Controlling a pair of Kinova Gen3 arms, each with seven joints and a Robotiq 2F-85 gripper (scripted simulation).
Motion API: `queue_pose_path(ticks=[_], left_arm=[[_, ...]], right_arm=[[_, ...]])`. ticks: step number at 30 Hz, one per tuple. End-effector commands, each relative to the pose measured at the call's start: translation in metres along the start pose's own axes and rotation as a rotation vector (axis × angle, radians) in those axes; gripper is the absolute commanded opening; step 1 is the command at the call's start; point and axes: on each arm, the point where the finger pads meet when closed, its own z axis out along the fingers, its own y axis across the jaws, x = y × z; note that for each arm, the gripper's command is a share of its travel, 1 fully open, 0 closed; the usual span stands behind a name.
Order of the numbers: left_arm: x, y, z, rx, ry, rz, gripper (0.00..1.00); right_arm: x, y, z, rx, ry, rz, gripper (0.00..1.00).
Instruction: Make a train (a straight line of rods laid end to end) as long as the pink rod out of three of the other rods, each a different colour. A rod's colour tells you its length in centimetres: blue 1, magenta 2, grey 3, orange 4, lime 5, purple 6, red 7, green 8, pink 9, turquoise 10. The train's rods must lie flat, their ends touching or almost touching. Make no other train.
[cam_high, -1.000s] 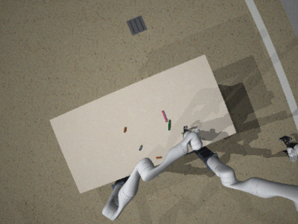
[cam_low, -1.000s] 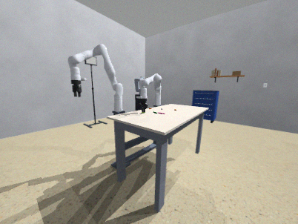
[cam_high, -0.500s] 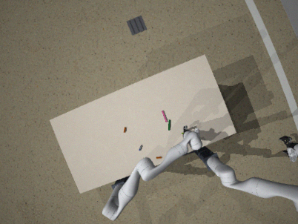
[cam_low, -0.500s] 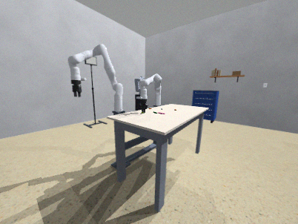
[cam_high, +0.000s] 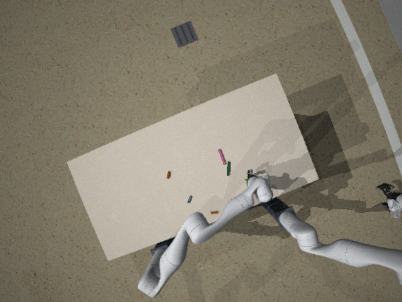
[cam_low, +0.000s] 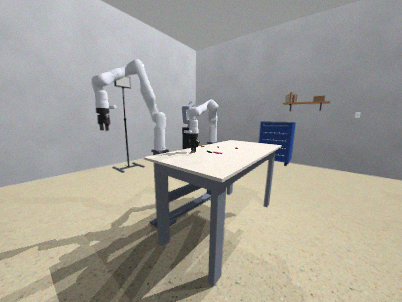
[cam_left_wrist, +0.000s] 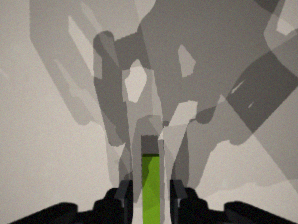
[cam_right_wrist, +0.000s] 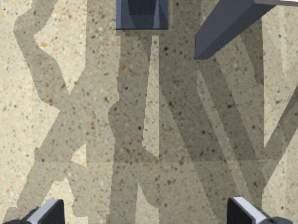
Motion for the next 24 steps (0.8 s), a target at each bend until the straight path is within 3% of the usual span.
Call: queue_pose_path(ticks=[1,16,17,24], left_arm=[[0.0006,-0.0004,-0.0017,0.002,0.002,0.0,0.317],[0.0006,-0.0004,-0.0017,0.002,0.002,0.0,0.317],[0.0006,-0.0004,-0.0017,0.002,0.002,0.0,0.175],[0.0006,-0.0004,-0.0017,0.002,0.002,0.0,0.175]], right_arm=[[-0.0004,0.0,-0.0008,0.0,-0.002,0.0,1.0],[-0.0004,0.0,-0.0008,0.0,-0.002,0.0,1.0],[-0.0004,0.0,-0.0008,0.0,-0.002,0.0,1.0],[-0.0004,0.0,-0.0008,0.0,-0.002,0.0,1.0]])
